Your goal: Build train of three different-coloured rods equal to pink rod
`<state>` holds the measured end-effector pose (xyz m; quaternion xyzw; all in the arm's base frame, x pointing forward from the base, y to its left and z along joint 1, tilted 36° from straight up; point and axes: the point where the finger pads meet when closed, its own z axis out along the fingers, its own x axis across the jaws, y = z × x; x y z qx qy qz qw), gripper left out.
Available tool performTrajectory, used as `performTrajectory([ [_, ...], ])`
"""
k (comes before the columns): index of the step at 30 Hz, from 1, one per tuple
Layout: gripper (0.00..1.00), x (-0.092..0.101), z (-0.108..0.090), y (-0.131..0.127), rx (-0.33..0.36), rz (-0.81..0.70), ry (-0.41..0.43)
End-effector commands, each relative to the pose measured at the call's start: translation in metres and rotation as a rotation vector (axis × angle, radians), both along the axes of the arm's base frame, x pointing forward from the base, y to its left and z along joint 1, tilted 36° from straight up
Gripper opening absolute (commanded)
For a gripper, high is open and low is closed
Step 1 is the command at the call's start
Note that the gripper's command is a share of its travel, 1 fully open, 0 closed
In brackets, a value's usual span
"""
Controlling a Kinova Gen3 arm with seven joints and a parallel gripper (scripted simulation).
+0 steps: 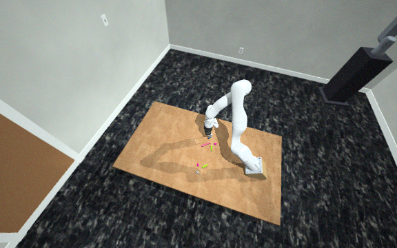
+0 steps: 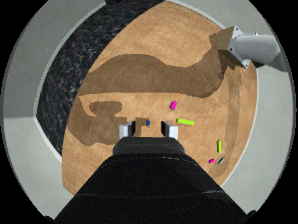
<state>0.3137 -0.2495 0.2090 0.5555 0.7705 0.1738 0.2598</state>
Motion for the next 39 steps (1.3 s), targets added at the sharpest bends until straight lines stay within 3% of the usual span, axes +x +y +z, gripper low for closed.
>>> performTrajectory([
  [1, 1.0, 0.0014, -0.0009, 0.001, 0.001, 0.009, 0.0],
  [6, 1.0, 0.0012, -0.0014, 0.0006, 0.0, 0.011, 0.001],
  [7, 0.54, 0.0012, -0.0014, 0.0006, 0.0, 0.011, 0.001],
  [39, 0.54, 0.0012, -0.0014, 0.0006, 0.0, 0.011, 0.001],
])
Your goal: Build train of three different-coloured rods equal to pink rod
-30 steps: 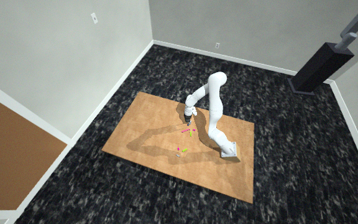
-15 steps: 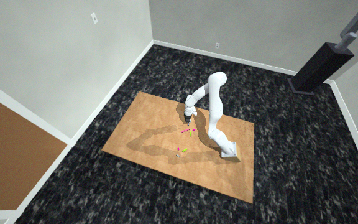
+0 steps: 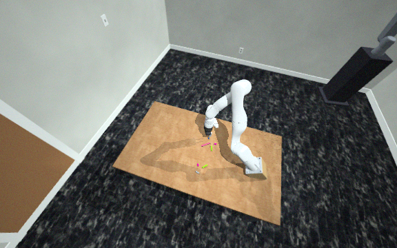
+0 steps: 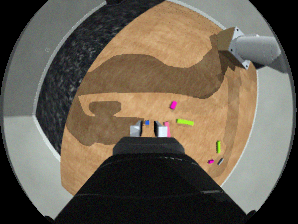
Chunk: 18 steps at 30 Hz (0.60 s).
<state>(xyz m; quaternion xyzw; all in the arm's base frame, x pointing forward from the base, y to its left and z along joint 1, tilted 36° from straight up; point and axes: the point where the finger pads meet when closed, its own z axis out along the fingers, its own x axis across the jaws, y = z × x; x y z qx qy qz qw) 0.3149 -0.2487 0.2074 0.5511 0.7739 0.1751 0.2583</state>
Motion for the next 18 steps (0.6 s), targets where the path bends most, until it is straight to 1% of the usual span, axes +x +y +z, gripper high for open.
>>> performTrajectory([
  [1, 0.54, 0.0, 0.0002, -0.0003, 0.0, -0.001, 0.0],
  [18, 0.54, 0.0036, -0.0044, -0.0004, 0.0, 0.002, -0.002],
])
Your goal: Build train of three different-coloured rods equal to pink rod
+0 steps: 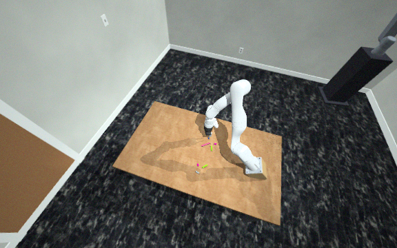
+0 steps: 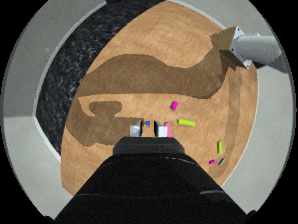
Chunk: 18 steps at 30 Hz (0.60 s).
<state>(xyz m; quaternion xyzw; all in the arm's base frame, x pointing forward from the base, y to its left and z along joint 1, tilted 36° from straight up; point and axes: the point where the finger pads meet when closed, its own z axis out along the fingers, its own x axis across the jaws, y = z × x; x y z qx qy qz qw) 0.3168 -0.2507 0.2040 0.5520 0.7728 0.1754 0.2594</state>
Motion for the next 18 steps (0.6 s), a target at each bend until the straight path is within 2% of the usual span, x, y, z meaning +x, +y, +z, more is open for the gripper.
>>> performTrajectory([
  [1, 0.54, 0.002, -0.002, 0.002, 0.0, 0.005, 0.001],
  [18, 0.54, 0.016, -0.019, 0.001, 0.0, 0.005, 0.001],
])
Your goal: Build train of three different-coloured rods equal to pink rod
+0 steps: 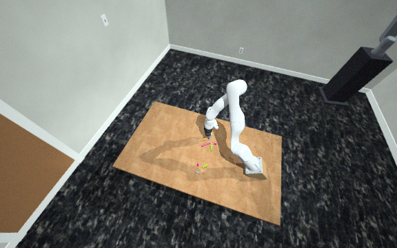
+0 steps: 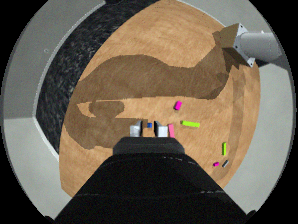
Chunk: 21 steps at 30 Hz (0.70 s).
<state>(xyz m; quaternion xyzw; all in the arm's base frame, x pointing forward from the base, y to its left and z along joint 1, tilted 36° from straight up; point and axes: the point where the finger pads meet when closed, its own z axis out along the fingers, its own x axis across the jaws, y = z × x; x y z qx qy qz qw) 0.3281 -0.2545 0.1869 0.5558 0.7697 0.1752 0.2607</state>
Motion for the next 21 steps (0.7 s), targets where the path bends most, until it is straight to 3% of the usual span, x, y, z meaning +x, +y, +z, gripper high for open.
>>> performTrajectory([
  [1, 0.54, 0.005, -0.003, 0.005, -0.001, 0.015, 0.003],
  [21, 0.54, 0.017, -0.019, 0.004, -0.001, 0.015, 0.003],
])
